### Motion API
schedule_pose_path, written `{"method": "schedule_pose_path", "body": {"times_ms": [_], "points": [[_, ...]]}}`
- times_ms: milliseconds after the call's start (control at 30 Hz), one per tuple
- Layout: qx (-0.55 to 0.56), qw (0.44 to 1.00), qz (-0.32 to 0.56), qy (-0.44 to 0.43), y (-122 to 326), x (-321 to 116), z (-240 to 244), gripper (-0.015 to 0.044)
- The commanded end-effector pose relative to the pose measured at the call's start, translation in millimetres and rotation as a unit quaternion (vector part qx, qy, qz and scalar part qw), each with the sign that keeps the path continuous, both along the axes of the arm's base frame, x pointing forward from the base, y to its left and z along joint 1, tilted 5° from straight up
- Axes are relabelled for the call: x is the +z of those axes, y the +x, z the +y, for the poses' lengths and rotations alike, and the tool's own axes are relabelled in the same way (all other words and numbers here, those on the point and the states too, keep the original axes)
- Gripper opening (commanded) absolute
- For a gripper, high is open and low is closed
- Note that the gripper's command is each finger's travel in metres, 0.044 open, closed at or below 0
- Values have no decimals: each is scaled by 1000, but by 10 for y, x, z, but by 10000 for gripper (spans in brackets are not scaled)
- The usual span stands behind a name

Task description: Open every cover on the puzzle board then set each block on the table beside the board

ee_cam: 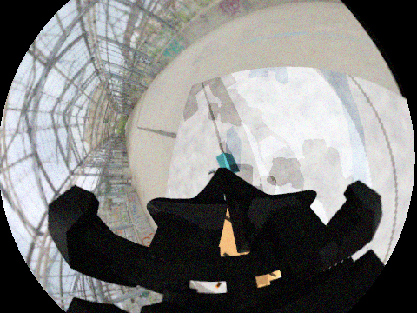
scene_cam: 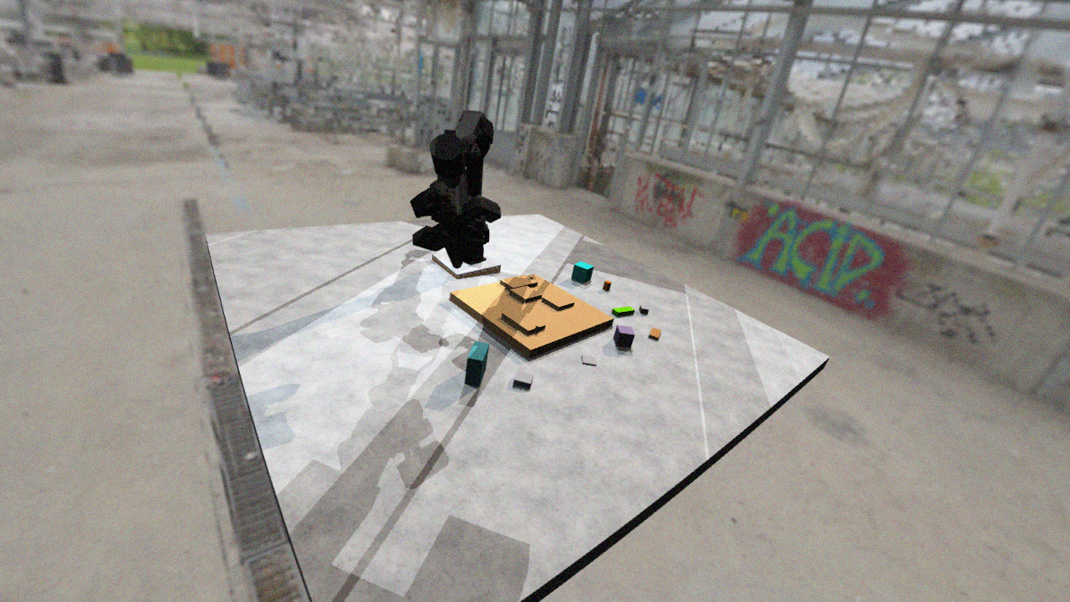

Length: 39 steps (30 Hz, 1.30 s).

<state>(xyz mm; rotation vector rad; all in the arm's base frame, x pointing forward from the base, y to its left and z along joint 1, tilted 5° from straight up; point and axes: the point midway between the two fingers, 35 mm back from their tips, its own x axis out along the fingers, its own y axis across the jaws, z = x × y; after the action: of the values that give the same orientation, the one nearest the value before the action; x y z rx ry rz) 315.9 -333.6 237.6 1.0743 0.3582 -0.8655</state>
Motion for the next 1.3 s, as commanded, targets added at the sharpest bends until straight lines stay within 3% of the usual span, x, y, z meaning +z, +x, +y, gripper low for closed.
{"method": "schedule_pose_path", "body": {"times_ms": [0, 633, 1267], "points": [[23, 1000, 21, 1, 72, -81, 155, 0], [161, 978, 131, 8, 380, -514, 1064, 0], [309, 921, 238, 2, 404, -894, 2045, 0]]}}
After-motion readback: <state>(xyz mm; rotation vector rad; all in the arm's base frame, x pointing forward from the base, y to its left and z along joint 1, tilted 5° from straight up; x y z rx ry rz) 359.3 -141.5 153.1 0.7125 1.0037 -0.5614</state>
